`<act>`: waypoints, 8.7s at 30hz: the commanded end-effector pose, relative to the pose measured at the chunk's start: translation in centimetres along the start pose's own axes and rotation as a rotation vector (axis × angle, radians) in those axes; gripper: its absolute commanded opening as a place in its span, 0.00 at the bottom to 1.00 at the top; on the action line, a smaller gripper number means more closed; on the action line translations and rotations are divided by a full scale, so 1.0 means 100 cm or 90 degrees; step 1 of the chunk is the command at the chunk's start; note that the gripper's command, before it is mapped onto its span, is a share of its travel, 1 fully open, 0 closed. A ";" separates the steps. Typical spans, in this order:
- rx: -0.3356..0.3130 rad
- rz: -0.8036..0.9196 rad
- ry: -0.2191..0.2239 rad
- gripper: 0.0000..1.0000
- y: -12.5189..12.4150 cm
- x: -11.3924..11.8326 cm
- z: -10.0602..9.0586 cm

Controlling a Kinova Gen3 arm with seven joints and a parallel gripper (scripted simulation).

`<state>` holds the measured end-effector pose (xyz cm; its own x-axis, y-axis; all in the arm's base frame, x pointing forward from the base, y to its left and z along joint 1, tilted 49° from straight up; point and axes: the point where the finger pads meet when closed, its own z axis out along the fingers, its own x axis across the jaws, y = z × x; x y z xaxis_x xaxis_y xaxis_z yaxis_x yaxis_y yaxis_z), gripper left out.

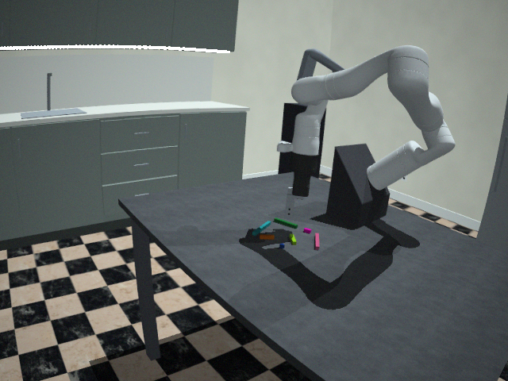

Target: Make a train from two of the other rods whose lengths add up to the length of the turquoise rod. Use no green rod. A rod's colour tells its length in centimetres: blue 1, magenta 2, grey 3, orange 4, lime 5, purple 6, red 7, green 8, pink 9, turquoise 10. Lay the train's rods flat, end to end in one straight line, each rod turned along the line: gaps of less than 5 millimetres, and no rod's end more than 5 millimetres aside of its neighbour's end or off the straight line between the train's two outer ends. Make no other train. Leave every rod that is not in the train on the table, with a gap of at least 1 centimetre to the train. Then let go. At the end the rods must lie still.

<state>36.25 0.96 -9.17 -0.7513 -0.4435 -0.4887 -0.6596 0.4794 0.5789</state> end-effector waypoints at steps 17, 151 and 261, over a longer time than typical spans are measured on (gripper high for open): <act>0.000 0.356 0.003 1.00 0.000 0.003 0.000; 0.002 0.969 0.004 1.00 0.015 -0.005 0.001; -0.002 -0.003 0.004 1.00 -0.016 0.018 0.000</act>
<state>35.87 -0.54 -10.99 -0.7483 -0.4506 -0.4868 -0.6627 0.4742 0.5797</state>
